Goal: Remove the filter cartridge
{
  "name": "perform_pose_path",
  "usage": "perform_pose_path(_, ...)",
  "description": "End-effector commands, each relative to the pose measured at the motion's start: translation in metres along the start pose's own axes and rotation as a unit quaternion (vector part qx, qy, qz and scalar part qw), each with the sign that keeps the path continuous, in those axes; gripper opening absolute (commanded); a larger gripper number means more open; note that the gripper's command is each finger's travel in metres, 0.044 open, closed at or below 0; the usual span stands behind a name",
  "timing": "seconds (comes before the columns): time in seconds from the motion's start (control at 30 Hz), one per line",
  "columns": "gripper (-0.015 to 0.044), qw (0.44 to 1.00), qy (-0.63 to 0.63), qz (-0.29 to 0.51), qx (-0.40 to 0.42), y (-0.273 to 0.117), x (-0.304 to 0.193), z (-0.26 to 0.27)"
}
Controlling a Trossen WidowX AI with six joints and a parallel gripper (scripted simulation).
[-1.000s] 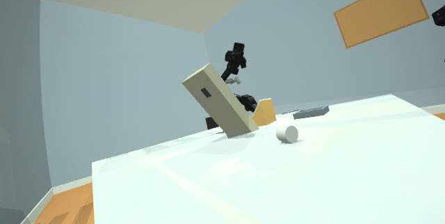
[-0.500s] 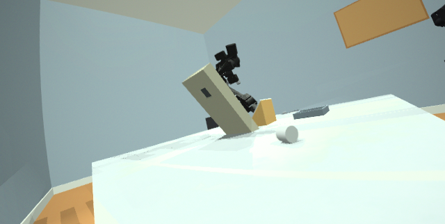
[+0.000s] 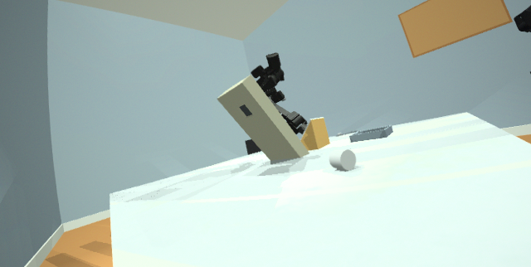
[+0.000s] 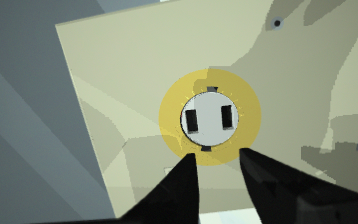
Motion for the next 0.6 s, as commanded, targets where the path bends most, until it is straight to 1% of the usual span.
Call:
perform_pose_path(0.0,0.0108,1.0,-0.002,0.001,-0.004,0.006,-0.001,-0.001)
perform_pose_path(0.57,0.0108,1.0,-0.001,0.002,-0.006,0.034,-0.002,-0.001)
Point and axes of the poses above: the point midway between the two fingers, 35 mm back from their tips, its own y axis out along the fingers, its own z axis across the jaws, x = y × z, the point moved 2 cm from there along -y, back along the fingers, and after that the axes turned 3 degrees about -y, right-handed, at the moved point
